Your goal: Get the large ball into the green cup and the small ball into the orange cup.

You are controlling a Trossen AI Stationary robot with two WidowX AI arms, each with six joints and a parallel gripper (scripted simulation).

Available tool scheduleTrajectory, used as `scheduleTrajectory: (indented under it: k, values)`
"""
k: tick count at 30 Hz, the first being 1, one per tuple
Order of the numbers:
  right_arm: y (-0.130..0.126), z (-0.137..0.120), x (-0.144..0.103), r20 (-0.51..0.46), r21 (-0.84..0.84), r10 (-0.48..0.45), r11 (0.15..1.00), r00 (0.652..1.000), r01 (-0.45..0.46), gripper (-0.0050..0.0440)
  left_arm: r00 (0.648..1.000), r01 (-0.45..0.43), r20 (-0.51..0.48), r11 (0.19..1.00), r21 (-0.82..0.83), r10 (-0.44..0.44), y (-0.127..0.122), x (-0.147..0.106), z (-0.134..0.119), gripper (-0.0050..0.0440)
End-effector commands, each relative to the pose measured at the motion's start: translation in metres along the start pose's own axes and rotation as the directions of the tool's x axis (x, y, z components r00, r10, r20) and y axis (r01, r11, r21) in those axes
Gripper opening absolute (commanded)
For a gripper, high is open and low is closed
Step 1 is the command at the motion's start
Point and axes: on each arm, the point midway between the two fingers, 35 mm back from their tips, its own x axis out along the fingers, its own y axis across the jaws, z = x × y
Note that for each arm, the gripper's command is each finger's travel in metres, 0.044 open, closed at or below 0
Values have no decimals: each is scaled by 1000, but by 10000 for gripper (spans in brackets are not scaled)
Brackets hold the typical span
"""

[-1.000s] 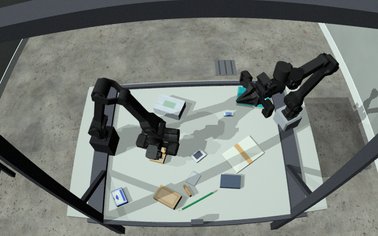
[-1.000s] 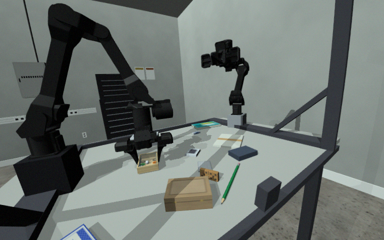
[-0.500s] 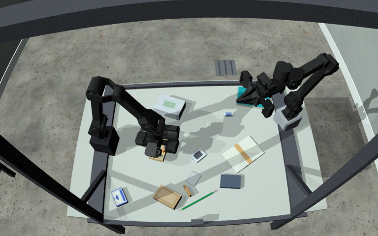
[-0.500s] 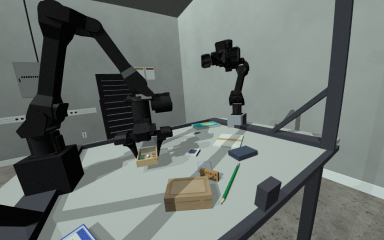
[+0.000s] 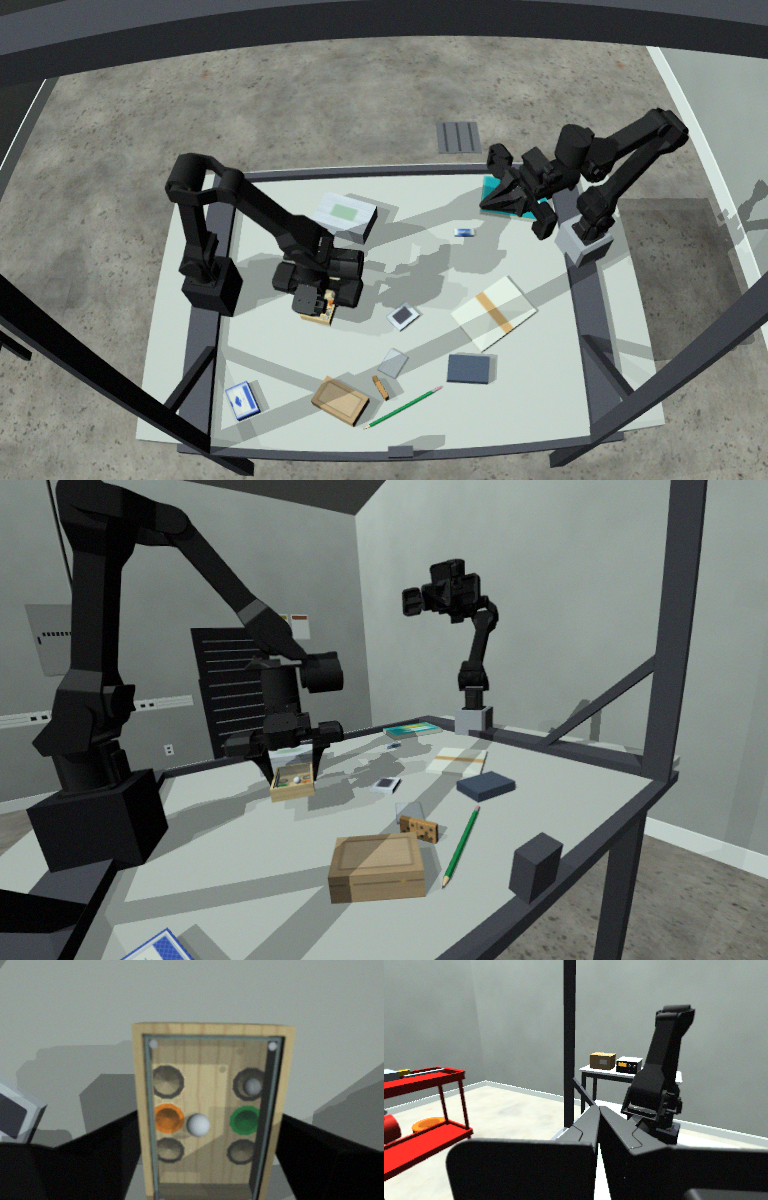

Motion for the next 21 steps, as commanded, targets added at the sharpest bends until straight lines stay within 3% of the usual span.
scheduleTrajectory:
  k: [1,21]
  values:
    - [0,8,-1,19,0,0,1000,1000,0,-50,999,-38,-7,999,2,38,8,-17,-1,-50]
    - [0,8,-1,19,0,0,1000,1000,0,-50,999,-40,-5,999,0,40,8,-30,0,-50]
